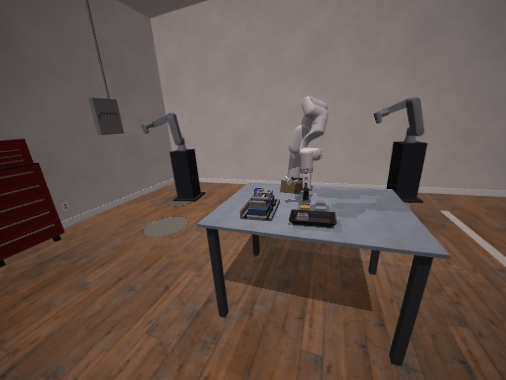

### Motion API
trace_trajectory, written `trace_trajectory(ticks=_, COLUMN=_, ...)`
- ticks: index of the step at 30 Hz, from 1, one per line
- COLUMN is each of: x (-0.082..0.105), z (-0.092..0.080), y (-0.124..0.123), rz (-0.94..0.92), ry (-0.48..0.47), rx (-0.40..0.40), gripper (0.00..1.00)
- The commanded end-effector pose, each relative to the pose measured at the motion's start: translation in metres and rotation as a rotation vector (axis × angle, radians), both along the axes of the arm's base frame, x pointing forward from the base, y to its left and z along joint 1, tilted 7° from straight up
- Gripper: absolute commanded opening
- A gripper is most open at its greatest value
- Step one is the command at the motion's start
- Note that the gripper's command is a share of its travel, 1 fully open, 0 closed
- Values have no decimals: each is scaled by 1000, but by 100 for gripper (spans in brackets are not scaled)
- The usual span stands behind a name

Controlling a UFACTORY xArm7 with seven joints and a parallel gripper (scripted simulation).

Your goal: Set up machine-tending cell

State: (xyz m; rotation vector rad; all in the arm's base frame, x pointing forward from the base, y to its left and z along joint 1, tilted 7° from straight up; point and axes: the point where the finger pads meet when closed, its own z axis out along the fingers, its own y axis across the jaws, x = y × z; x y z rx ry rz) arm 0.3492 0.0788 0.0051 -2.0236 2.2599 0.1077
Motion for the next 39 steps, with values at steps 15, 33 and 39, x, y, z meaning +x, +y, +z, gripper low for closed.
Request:
trace_trajectory(ticks=15, x=-1, z=42, y=-5, rz=-2, ry=2, rx=-10, gripper=0)
trace_trajectory(ticks=33, x=-2, z=85, y=-9, rz=-2, ry=2, rx=-10, gripper=0)
trace_trajectory(ticks=39, x=-2, z=87, y=-10, rz=-2, ry=2, rx=-10, gripper=0)
